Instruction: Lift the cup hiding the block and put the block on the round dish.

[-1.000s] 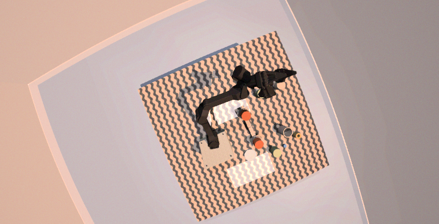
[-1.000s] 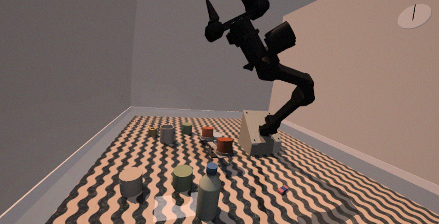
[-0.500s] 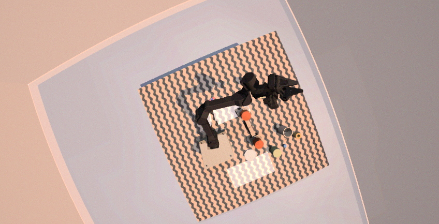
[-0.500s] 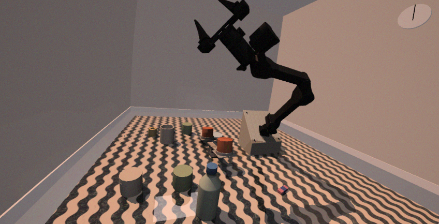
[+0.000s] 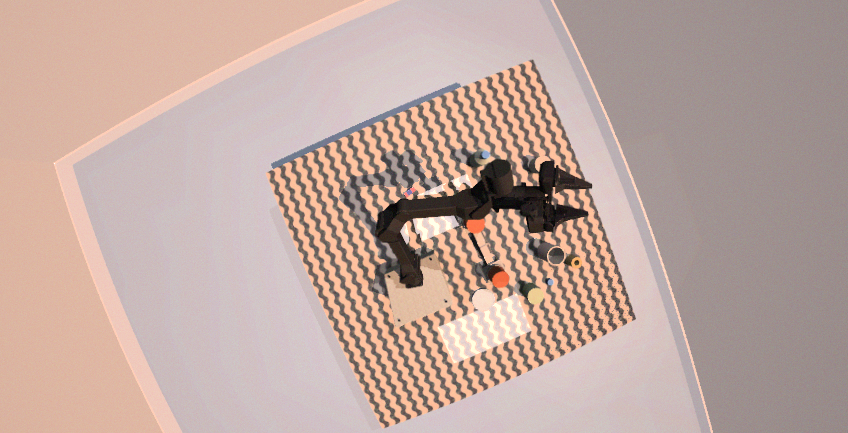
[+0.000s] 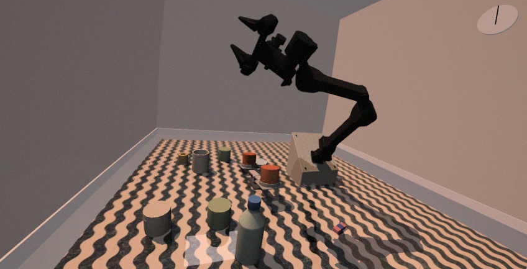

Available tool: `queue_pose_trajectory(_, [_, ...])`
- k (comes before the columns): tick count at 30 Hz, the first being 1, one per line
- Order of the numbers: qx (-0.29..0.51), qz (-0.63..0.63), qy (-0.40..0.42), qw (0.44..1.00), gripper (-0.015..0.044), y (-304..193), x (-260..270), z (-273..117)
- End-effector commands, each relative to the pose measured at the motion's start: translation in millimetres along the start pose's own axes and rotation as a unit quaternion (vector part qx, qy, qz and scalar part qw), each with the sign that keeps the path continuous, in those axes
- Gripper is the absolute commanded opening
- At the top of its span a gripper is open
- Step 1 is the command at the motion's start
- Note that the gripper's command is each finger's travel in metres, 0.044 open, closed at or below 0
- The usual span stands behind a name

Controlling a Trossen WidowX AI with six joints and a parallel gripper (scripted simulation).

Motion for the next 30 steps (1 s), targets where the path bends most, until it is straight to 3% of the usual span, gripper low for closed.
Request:
queue_pose_trajectory(1, [0.018,-0.048,-0.025,0.998,0.044,2,-17,1])
queue_pose_trajectory(15, [0.109,-0.236,-0.12,0.958,0.044,14,-93,0])
queue_pose_trajectory(30, [0.26,-0.393,-0.196,0.86,0.044,33,-181,-27])
Point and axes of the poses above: the point midway between the two fingers, 35 mm back from their tips, its own z axis out along the fingers, its own x axis across the jaws, y = z × x, the point moved 4 cm from there along -z, back along the fingers, and after that the axes turned 14 degrees about -z, right-handed, at the moved point
